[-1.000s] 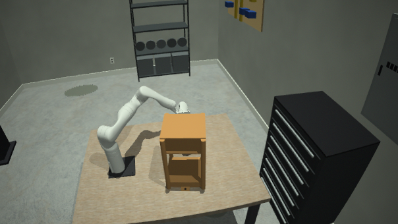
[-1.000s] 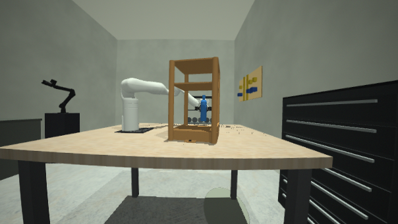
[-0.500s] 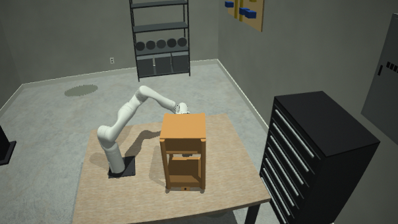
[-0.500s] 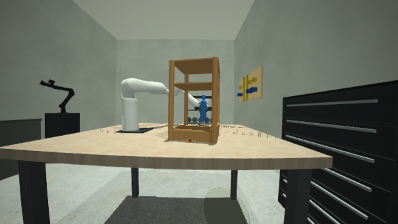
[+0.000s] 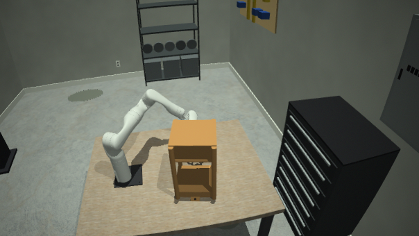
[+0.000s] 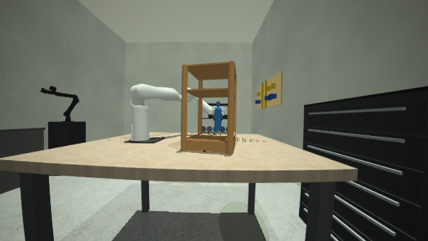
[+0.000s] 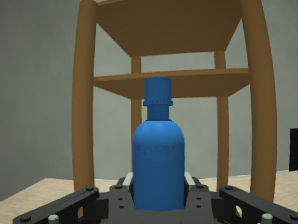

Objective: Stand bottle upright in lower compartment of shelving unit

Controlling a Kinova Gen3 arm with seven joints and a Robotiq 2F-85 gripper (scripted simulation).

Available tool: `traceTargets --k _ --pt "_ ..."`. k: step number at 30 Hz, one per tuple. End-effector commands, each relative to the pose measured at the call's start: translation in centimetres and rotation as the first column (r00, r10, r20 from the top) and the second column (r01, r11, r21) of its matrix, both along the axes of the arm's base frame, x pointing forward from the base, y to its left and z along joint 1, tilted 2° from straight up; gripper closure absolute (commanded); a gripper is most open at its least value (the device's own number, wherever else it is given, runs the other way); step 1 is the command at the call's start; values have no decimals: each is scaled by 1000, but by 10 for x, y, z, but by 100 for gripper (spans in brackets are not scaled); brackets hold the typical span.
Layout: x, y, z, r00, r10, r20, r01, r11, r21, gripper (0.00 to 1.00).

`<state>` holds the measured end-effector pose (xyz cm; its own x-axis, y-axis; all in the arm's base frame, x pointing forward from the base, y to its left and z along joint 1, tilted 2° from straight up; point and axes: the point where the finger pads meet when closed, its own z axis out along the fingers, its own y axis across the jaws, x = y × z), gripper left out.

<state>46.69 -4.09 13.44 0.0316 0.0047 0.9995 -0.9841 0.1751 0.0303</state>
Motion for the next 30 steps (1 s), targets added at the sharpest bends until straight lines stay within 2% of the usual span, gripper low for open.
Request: traceTargets --k 1,11,30 --pt "-4 -8 3 1000 -6 0 6 1000 -1 100" --pt "-15 -37 3 1000 -6 0 6 1000 -1 100" --pt "-29 -73 4 1000 -6 0 6 1000 -1 100"
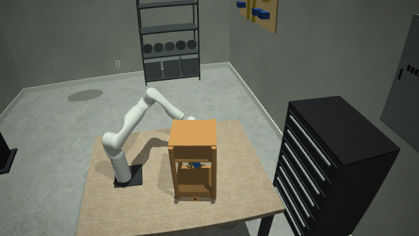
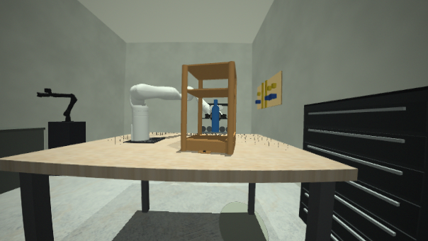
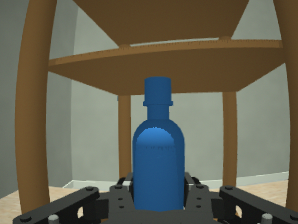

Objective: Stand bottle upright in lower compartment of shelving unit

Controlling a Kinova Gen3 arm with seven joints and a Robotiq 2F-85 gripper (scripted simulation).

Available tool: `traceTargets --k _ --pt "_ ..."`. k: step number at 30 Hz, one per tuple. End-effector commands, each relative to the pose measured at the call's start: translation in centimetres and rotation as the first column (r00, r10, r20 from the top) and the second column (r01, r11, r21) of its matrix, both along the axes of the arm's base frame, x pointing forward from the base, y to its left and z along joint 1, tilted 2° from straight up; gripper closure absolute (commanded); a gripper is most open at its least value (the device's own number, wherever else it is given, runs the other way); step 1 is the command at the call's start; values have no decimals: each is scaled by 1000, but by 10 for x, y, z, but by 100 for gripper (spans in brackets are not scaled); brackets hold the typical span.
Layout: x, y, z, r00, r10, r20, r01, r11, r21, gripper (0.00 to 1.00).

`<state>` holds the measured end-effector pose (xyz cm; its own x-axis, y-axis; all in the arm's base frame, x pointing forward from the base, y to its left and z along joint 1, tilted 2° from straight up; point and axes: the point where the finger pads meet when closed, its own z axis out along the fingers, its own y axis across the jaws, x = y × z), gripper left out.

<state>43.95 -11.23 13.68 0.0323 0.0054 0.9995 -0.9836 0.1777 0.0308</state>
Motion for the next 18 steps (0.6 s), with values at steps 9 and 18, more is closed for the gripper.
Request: traceTargets --k 9,18 --pt "-5 -12 1 1000 -3 0 3 1000 -1 100" --pt "-6 -14 2 1000 -3 0 3 1000 -1 100"
